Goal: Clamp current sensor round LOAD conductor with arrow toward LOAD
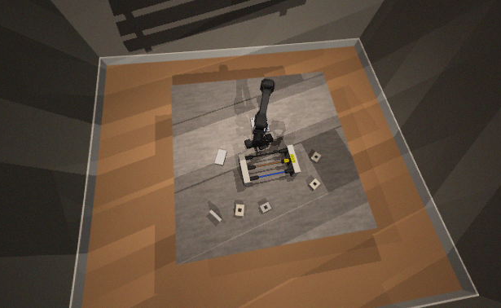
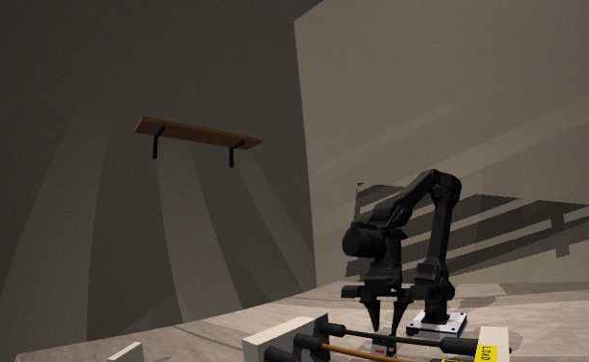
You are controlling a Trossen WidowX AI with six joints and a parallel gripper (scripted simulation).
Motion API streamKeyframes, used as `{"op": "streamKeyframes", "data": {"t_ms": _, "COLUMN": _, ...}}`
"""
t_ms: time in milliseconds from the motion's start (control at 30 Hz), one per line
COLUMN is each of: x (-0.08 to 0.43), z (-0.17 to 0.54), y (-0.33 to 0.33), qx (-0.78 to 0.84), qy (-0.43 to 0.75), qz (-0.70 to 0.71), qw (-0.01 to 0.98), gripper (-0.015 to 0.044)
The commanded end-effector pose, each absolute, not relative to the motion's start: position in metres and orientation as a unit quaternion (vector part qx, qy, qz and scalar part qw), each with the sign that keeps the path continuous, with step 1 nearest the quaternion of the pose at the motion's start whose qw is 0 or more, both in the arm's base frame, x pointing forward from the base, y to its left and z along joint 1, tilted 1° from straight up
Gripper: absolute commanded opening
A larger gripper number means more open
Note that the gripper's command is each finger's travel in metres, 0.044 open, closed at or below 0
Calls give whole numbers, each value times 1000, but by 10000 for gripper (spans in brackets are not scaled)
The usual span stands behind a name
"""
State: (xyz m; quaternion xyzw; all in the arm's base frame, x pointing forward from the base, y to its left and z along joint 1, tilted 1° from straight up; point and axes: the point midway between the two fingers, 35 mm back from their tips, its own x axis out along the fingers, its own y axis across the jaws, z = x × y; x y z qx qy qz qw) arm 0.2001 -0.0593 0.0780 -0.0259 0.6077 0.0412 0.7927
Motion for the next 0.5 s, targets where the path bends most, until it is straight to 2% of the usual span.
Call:
{"op": "streamKeyframes", "data": {"t_ms": 0, "x": 184, "z": 78, "y": -58, "qx": -27, "qy": 605, "qz": 43, "qw": 795, "gripper": 0}}
{"op": "streamKeyframes", "data": {"t_ms": 300, "x": 178, "z": 76, "y": -57, "qx": -27, "qy": 605, "qz": 43, "qw": 795, "gripper": 0}}
{"op": "streamKeyframes", "data": {"t_ms": 467, "x": 180, "z": 77, "y": -58, "qx": -25, "qy": 607, "qz": 40, "qw": 793, "gripper": 131}}
